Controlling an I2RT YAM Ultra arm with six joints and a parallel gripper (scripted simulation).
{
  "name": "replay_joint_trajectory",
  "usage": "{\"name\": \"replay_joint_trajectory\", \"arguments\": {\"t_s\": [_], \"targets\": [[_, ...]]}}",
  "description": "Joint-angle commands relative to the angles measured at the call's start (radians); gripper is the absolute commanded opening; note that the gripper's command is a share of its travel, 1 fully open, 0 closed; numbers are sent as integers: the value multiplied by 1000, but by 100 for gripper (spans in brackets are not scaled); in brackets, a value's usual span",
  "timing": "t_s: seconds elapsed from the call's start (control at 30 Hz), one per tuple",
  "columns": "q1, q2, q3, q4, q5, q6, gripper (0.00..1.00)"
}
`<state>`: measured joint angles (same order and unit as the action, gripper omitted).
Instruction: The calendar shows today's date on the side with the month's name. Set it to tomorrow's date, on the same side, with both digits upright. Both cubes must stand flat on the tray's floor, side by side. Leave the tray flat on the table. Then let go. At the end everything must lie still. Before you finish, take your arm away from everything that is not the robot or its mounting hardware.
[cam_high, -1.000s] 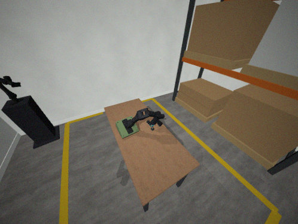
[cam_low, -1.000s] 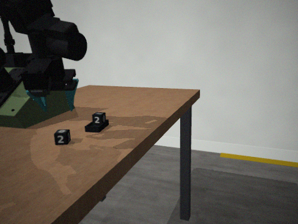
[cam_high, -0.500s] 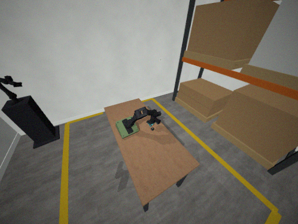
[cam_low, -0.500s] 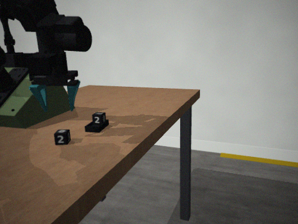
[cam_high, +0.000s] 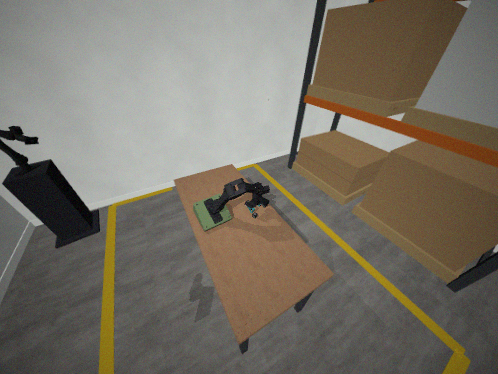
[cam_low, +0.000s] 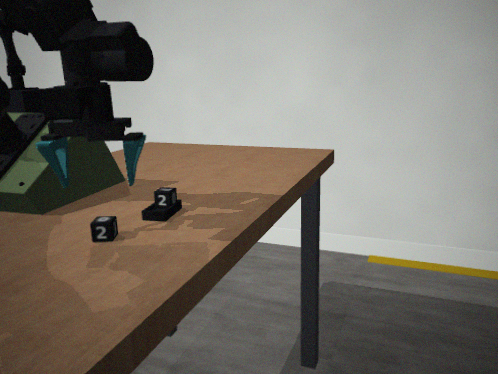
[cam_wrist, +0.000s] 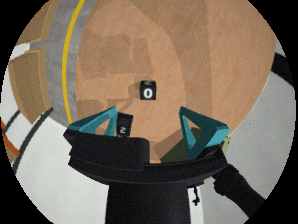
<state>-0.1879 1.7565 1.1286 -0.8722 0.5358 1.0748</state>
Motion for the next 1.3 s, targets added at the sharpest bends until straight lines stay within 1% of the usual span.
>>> {"name": "replay_joint_trajectory", "arguments": {"t_s": [0.0, 0.4, 0.43, 1.27], "targets": [[9, -6, 2, 1, 6, 1, 100], [16, -14, 14, -22, 7, 19, 100], [16, -14, 14, -22, 7, 19, 47], [16, -14, 14, -22, 7, 19, 47]]}}
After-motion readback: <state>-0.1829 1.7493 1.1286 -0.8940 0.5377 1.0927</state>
